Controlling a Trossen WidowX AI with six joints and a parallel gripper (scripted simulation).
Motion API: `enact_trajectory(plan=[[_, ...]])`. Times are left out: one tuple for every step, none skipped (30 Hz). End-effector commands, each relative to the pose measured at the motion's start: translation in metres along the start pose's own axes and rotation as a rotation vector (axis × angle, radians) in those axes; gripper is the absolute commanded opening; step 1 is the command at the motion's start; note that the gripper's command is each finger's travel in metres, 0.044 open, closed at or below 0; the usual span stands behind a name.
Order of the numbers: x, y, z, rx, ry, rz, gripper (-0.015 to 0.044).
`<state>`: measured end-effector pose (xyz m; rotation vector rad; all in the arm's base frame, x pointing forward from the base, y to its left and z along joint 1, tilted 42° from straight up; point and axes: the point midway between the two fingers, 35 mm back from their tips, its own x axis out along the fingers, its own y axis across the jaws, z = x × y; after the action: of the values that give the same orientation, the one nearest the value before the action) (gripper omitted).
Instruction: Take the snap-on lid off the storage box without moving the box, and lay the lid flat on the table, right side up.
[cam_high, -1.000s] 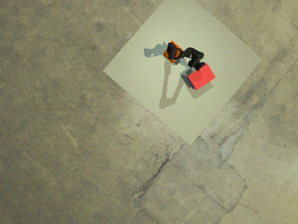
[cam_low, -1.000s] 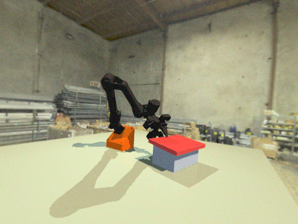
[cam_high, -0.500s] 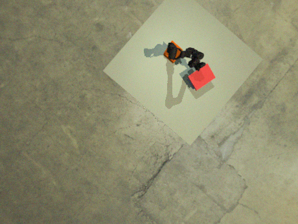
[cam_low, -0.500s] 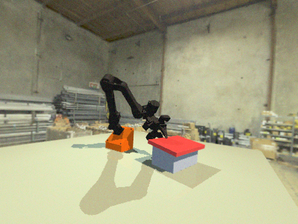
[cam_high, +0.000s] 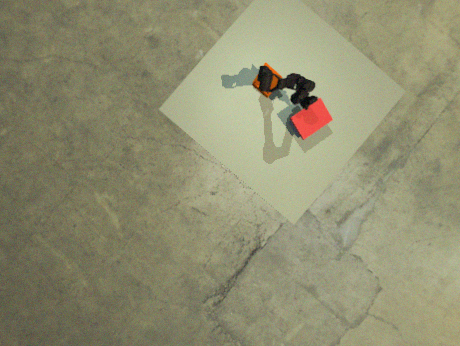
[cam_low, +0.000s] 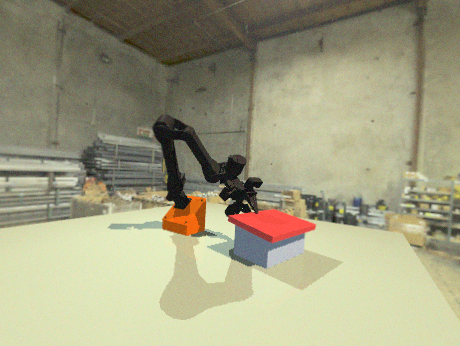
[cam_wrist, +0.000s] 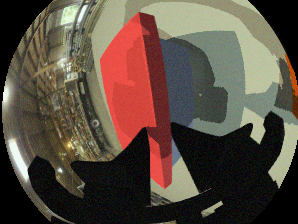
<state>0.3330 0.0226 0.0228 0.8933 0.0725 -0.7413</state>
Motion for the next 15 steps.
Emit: enact_trajectory(plan=[[-0.004,0.006,0.0,0.005,0.001,0.007,0.0],[-0.004,0.007,0.0,0.005,0.001,0.007,0.0],[-0.005,0.008,0.0,0.005,0.001,0.007,0.0],[-0.006,0.009,0.0,0.005,0.001,0.007,0.0],[-0.007,0.011,0.0,0.005,0.001,0.006,0.0],[-0.007,0.012,0.0,0.005,0.001,0.006,0.0],[-0.008,0.013,0.0,0.006,0.001,0.006,0.0],[-0.009,0.014,0.0,0.006,0.001,0.006,0.0],[-0.009,0.015,0.0,0.006,0.001,0.006,0.0],[-0.01,0.016,0.0,0.006,0.001,0.006,0.0],[-0.01,0.018,0.0,0.006,0.001,0.006,0.0],[-0.011,0.019,0.0,0.006,0.001,0.006,0.0],[-0.012,0.02,0.0,0.006,0.001,0.006,0.0],[-0.012,0.021,0.0,0.006,0.001,0.006,0.0],[-0.013,0.022,0.0,0.006,0.001,0.006,0.0]])
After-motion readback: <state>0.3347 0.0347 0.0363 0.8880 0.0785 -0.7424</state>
